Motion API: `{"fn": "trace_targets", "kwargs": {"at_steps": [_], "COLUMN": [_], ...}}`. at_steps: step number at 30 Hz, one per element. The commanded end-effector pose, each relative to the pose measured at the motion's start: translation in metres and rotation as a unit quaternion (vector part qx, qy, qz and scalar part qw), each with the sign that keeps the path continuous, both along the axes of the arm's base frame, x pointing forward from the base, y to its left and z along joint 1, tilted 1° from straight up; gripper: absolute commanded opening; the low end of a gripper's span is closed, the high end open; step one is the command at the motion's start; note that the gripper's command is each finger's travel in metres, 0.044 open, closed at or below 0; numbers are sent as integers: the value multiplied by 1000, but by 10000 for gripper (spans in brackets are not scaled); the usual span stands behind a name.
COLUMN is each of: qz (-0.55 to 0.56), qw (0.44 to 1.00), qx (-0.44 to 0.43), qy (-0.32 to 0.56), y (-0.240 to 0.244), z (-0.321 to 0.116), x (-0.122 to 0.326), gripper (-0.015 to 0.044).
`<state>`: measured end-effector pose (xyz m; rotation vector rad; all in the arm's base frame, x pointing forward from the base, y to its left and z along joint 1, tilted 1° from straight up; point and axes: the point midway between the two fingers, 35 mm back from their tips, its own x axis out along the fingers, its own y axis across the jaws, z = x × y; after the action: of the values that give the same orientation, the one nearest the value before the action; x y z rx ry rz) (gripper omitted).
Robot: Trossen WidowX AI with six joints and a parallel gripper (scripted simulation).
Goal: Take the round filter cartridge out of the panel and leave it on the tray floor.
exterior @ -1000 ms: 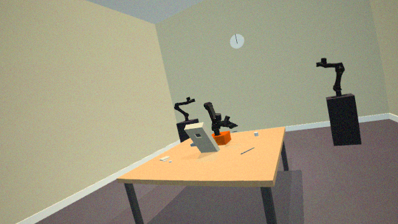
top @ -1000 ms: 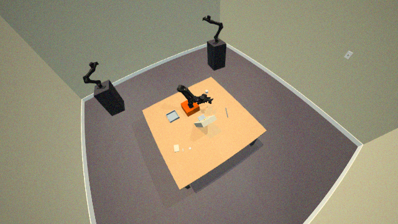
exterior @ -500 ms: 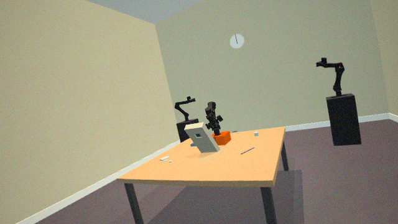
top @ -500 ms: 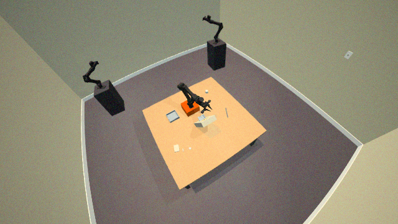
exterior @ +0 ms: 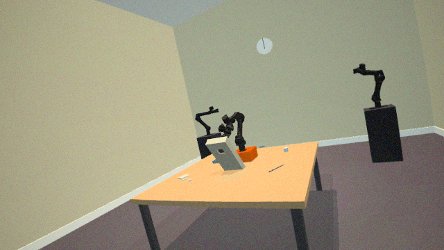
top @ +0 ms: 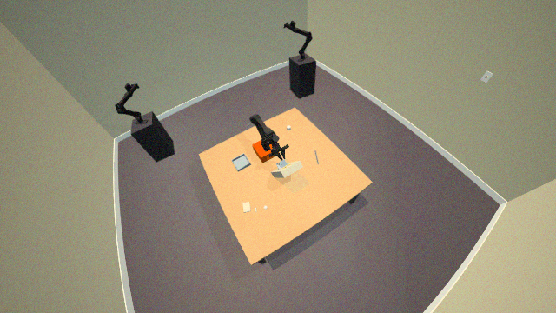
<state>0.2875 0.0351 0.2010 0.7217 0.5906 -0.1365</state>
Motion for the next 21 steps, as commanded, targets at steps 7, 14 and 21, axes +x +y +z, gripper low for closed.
{"fn": "trace_targets", "kwargs": {"at_steps": [7,14,21], "qz": [-9,-9,-9], "qw": [1000,1000,1000], "qx": [3,3,3], "qy": [-1,-1,-2], "y": [-2,-1,0], "z": [-1,-6,-12], "x": [6,16,26], "gripper": [112,112,112]}}
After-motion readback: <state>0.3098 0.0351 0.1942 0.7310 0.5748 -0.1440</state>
